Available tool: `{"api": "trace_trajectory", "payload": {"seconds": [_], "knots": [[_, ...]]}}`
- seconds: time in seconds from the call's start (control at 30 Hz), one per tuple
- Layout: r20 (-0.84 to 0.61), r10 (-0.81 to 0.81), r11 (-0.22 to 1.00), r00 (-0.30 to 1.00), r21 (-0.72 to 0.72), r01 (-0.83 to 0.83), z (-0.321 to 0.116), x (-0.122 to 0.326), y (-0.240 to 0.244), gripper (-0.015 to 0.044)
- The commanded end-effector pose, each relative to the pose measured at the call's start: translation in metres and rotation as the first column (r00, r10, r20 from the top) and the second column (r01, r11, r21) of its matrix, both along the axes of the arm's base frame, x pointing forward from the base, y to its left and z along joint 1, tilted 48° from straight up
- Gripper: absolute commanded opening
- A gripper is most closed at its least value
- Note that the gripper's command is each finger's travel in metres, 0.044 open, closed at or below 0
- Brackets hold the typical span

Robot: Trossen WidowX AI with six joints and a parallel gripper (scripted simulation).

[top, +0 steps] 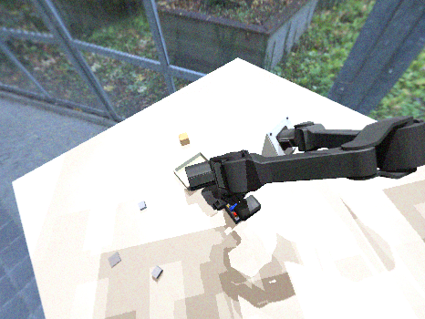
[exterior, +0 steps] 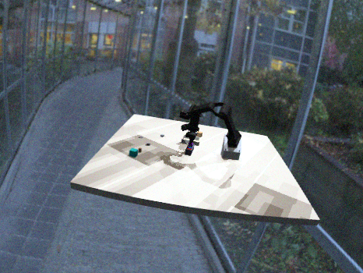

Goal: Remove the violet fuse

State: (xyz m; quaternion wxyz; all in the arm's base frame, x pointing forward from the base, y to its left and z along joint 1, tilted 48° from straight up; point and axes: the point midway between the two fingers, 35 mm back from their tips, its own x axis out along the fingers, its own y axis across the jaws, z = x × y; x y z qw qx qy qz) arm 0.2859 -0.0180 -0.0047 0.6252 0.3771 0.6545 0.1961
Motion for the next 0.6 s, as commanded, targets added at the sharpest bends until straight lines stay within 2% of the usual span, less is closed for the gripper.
{"api": "trace_trajectory", "payload": {"seconds": [0.0, 0.57], "knots": [[0.006, -0.001, 1.000, 1.000, -0.005, 0.001, 0.0027, 0.0005, -0.0036, 0.0000], [0.006, -0.002, 1.000, 1.000, -0.004, 0.002, 0.0082, -0.0005, -0.0095, 0.0000]]}}
